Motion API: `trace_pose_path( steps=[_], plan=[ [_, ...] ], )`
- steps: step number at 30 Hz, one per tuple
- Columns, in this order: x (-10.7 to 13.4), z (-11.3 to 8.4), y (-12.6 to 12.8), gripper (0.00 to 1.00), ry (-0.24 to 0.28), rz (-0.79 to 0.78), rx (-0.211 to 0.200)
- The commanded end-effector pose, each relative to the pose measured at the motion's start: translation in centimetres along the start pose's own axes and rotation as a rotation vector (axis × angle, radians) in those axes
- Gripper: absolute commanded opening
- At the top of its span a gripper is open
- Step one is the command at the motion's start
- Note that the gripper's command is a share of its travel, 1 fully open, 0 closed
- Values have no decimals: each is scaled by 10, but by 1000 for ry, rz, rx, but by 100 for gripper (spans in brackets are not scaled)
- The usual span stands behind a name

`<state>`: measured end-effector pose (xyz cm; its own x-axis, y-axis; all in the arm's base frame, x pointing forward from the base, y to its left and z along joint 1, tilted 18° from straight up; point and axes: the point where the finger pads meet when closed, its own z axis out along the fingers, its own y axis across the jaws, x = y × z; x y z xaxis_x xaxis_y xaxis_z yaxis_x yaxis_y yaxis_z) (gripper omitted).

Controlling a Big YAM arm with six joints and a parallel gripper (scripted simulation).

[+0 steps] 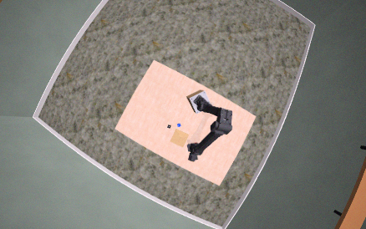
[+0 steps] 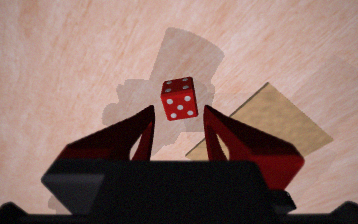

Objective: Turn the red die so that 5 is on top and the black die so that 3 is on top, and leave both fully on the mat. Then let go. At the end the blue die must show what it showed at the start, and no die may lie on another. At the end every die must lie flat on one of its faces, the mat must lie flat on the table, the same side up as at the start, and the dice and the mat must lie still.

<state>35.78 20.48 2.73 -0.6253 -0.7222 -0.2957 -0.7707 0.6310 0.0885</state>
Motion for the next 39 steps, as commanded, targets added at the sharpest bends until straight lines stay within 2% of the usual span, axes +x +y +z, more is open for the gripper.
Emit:
trace_pose_path(
  steps=[1,16,20,28,29,33,39],
  plan=[
    [-10,-4,2,44,-27,-10,11],
    [-10,-3,2,44,-26,-10,11],
    [-4,6,3,44,-7,-4,2],
    [-3,15,3,44,-6,-2,2],
    [-11,15,1,44,-19,-8,7],
    [-3,27,3,44,-6,-2,2],
    [-5,36,3,44,-10,-3,4]
  ],
)
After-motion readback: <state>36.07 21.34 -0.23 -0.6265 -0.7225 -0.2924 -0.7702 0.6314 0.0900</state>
